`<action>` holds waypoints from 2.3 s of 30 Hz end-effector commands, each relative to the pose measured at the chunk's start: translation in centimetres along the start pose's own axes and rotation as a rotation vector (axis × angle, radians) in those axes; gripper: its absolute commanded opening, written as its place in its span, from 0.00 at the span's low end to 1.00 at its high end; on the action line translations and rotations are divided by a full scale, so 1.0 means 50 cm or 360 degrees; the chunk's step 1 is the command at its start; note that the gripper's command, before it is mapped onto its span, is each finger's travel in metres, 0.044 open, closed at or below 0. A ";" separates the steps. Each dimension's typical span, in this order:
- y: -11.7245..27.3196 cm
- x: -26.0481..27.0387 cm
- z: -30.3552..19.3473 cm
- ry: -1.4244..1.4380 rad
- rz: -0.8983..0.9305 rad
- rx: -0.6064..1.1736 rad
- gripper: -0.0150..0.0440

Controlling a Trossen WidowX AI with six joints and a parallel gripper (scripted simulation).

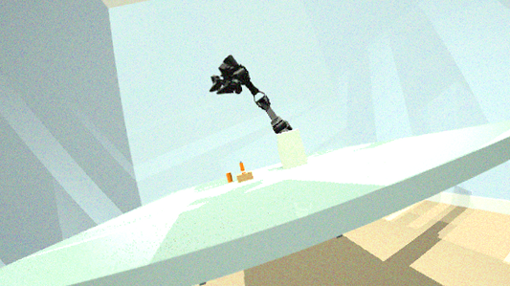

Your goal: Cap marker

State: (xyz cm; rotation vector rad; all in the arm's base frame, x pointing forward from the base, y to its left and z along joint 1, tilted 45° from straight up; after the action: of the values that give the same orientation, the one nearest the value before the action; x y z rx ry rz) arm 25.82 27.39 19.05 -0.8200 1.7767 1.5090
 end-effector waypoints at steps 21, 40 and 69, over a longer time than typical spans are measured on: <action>-0.300 0.022 -0.599 0.0141 0.1273 0.1147 0.67; -0.347 0.073 -0.673 0.0143 0.1271 0.1151 0.67; -0.389 0.126 -0.728 0.0141 0.1270 0.1154 0.67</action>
State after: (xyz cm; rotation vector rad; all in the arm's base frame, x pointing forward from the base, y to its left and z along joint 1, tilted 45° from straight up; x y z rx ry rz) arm 34.89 -11.28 7.74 0.2169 2.6262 1.0644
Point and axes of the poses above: the point midway between the two fingers, 35 mm back from their tips, its own y axis back along the fingers, its own x axis across the jaws, z = x × y, the point moved 6 cm from there along y, back along the fingers, and after that the axes turned 4 degrees about y, right-handed, at the moved point
